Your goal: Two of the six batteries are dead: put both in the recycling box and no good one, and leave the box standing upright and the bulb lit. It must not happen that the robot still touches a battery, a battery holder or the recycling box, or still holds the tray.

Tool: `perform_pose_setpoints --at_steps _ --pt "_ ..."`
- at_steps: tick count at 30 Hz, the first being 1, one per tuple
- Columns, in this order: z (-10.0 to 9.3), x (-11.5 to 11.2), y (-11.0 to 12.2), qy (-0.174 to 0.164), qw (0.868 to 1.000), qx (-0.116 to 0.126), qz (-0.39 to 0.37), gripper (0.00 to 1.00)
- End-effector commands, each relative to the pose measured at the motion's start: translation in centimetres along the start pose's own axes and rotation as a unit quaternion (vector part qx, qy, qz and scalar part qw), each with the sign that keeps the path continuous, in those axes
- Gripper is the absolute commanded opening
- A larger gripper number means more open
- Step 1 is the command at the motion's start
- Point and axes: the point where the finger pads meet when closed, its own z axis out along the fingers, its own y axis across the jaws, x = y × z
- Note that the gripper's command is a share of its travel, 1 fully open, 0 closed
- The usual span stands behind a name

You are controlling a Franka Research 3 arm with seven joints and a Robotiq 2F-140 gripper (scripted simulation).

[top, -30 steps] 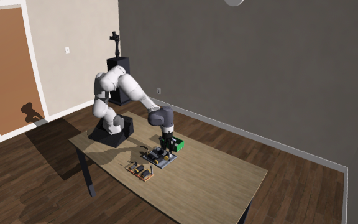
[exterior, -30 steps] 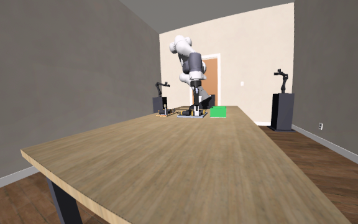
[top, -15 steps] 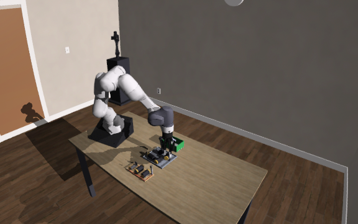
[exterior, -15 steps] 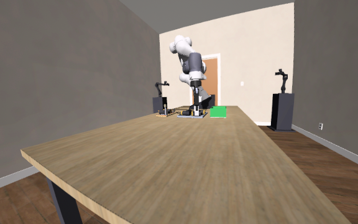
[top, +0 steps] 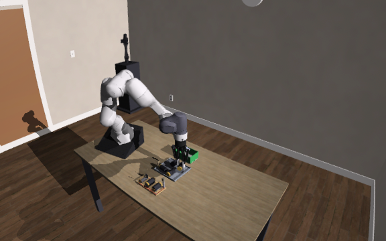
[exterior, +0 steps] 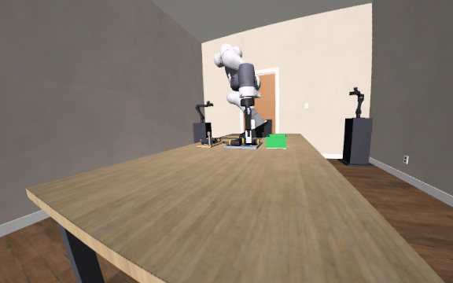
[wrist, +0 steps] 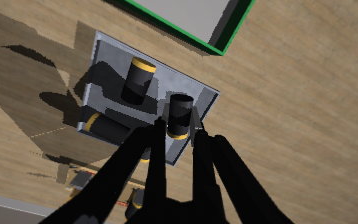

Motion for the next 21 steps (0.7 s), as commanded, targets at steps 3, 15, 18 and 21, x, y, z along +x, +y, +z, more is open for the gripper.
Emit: perform_pose_setpoints --at_steps 3,15,18,21 --pt "-2.4 0.0 -0.1 -0.001 1.0 0.003 0.0 0.16" --pt "-4.2 0.0 -0.1 -0.001 1.0 0.003 0.0 0.16" --pt "-8.3 0.1 -0.1 -0.001 1.0 0.003 0.0 0.16" --pt "-10.0 0.1 -0.1 -0.001 1.0 0.003 0.0 0.16"
